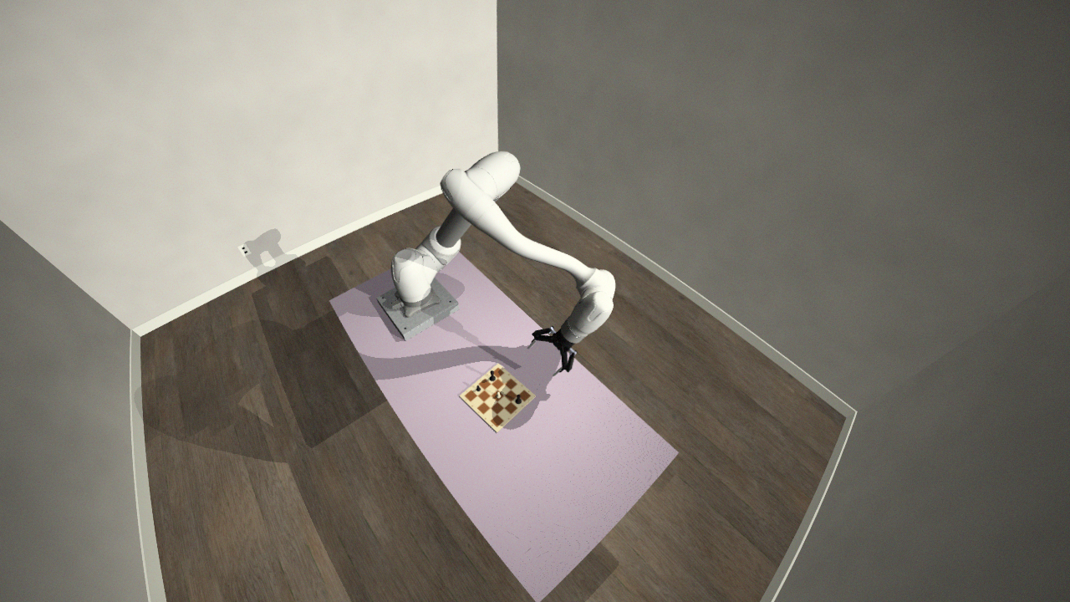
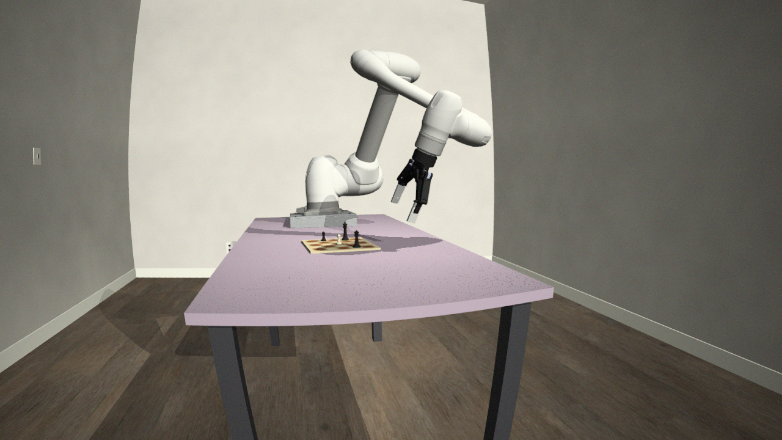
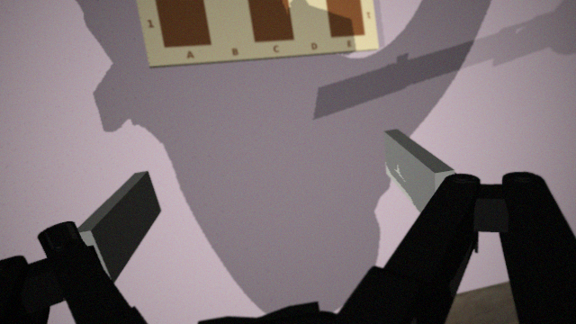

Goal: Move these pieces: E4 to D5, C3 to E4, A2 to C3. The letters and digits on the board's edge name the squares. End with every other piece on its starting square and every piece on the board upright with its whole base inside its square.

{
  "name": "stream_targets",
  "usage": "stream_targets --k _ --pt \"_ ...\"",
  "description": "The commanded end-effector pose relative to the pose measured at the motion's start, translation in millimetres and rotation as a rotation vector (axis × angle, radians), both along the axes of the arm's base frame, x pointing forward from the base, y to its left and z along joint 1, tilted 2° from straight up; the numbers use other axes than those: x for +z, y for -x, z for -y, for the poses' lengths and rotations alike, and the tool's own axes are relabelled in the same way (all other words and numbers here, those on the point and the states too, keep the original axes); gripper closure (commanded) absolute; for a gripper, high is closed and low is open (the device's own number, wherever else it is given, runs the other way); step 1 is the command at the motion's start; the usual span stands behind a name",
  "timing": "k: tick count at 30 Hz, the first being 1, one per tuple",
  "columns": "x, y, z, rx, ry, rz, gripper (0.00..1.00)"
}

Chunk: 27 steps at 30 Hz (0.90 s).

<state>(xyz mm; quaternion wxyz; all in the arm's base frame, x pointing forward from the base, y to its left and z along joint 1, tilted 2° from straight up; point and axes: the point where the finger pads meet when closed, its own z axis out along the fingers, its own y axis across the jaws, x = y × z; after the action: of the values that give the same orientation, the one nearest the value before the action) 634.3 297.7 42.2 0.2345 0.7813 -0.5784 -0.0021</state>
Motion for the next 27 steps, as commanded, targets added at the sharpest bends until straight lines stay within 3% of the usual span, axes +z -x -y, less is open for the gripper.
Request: stream_targets --k 1,4,6,8,9,11,13,16,27 --pt "-10.8 14.4 -2.6 0.07 0.208 0.099 0.0" --pt "-18.2 25.4 -7.4 0.15 0.383 0.198 0.0" --pt "-18.2 25.4 -7.4 0.15 0.383 0.198 0.0" --pt "-24.7 35.3 -11.6 0.227 0.559 0.296 0.0" --pt "-24.7 35.3 -11.6 0.228 0.562 0.297 0.0" --pt "-29.8 43.0 -15.1 0.287 0.693 0.371 0.0" --pt "-33.4 48.2 -17.0 0.325 0.779 0.418 0.0" --pt "-34.9 50.7 -18.6 0.345 0.821 0.444 0.0" --pt "-34.9 50.7 -18.6 0.345 0.822 0.444 0.0"
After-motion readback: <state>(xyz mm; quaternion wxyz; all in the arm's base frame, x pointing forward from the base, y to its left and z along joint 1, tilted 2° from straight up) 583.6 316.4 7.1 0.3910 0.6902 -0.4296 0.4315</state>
